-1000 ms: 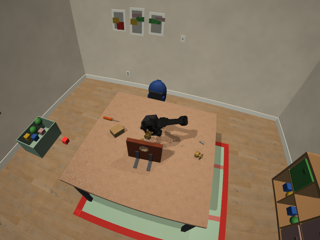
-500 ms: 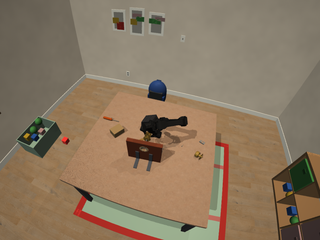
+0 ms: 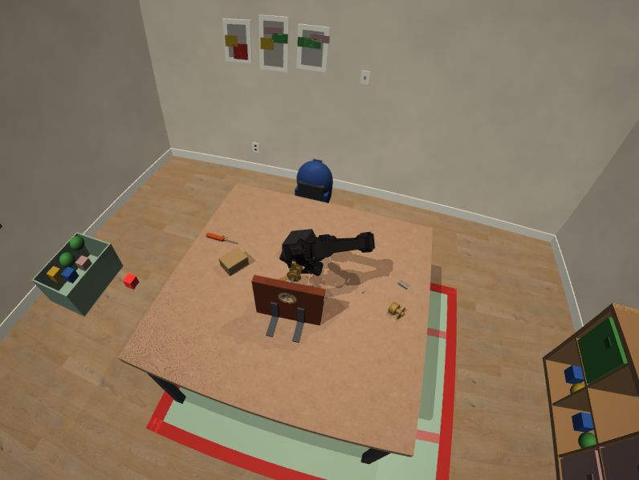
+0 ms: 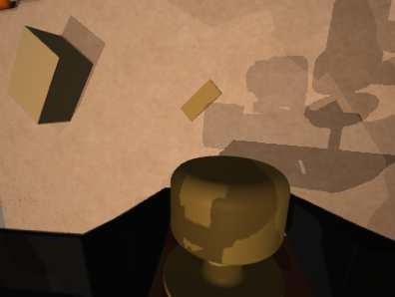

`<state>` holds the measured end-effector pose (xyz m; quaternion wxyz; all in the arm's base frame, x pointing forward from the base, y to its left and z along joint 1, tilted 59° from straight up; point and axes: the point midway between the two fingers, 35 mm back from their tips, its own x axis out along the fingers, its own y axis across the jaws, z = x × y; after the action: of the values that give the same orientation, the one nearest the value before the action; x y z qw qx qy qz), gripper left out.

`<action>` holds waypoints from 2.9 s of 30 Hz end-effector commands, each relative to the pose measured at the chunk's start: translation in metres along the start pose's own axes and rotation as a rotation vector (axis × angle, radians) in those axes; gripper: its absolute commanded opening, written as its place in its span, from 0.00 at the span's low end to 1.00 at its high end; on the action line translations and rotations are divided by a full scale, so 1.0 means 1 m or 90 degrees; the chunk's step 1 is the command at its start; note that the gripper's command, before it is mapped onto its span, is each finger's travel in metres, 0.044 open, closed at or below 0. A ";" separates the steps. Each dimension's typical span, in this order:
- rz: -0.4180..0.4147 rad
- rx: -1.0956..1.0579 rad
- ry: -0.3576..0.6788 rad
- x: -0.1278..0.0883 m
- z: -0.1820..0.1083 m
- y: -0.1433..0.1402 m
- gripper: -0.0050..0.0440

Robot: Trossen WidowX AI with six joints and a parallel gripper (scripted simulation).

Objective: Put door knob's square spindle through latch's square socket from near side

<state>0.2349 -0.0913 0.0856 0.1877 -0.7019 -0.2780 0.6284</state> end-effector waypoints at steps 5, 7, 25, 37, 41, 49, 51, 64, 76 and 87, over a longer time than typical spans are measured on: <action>0.005 0.000 0.003 -0.002 0.000 0.001 0.10; 0.006 -0.001 0.004 -0.002 0.000 0.001 0.10; 0.007 -0.001 0.008 -0.003 -0.008 0.002 0.10; 0.006 -0.001 0.009 -0.004 -0.006 0.002 0.10; 0.006 0.000 0.009 -0.003 -0.005 0.001 0.10; 0.005 0.000 0.009 -0.003 -0.006 0.001 0.10; 0.005 0.000 0.008 -0.003 -0.007 0.001 0.10; 0.005 0.000 0.008 -0.003 -0.008 0.001 0.10; 0.005 0.000 0.008 -0.003 -0.008 0.001 0.10; 0.005 0.000 0.008 -0.002 -0.008 0.000 0.10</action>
<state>0.2402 -0.0913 0.0874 0.1880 -0.7018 -0.2762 0.6292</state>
